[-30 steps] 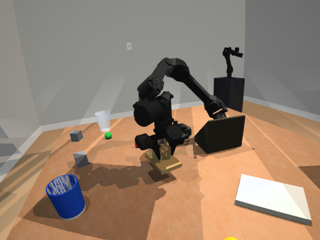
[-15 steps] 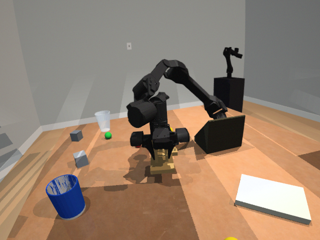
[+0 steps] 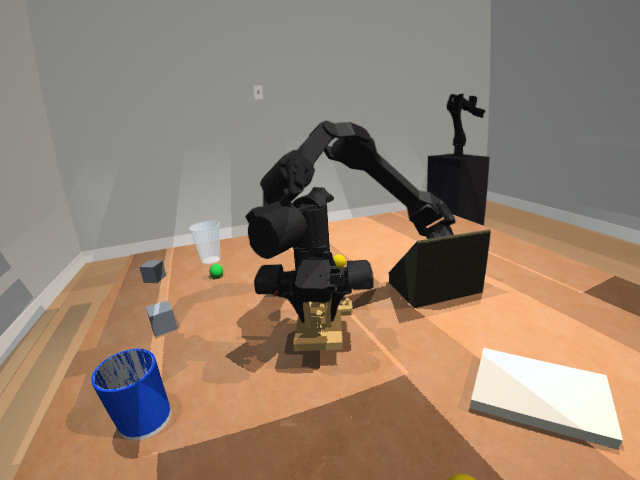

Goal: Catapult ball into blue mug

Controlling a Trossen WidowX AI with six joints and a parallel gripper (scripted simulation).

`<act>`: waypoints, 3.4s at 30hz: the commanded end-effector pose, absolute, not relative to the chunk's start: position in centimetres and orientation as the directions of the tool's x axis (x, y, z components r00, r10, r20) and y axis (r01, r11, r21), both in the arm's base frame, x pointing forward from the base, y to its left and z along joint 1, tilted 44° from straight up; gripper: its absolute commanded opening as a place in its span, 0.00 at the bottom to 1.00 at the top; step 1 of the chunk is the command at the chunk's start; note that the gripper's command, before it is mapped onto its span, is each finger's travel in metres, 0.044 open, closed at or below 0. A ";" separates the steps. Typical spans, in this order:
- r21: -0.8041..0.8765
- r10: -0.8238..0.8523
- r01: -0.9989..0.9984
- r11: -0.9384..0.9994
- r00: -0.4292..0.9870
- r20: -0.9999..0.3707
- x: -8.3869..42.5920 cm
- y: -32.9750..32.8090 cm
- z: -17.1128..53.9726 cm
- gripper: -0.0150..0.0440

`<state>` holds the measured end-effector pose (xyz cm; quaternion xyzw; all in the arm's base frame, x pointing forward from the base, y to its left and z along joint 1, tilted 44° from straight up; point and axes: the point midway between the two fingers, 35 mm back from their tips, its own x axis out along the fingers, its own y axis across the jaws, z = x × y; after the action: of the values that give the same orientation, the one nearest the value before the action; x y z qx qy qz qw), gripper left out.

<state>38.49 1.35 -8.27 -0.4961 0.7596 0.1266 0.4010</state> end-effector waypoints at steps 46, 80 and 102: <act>-0.211 -0.650 -0.853 0.477 -0.181 -0.738 38.7 0.2 -9.5 1.00; -0.214 -0.657 -0.855 0.472 -0.180 -0.732 38.7 1.6 -8.2 1.00; -0.215 -0.659 -0.855 0.472 -0.180 -0.731 38.1 -0.8 -10.8 1.00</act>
<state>38.61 -0.16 -10.07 -0.4978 0.7548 0.1207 0.4098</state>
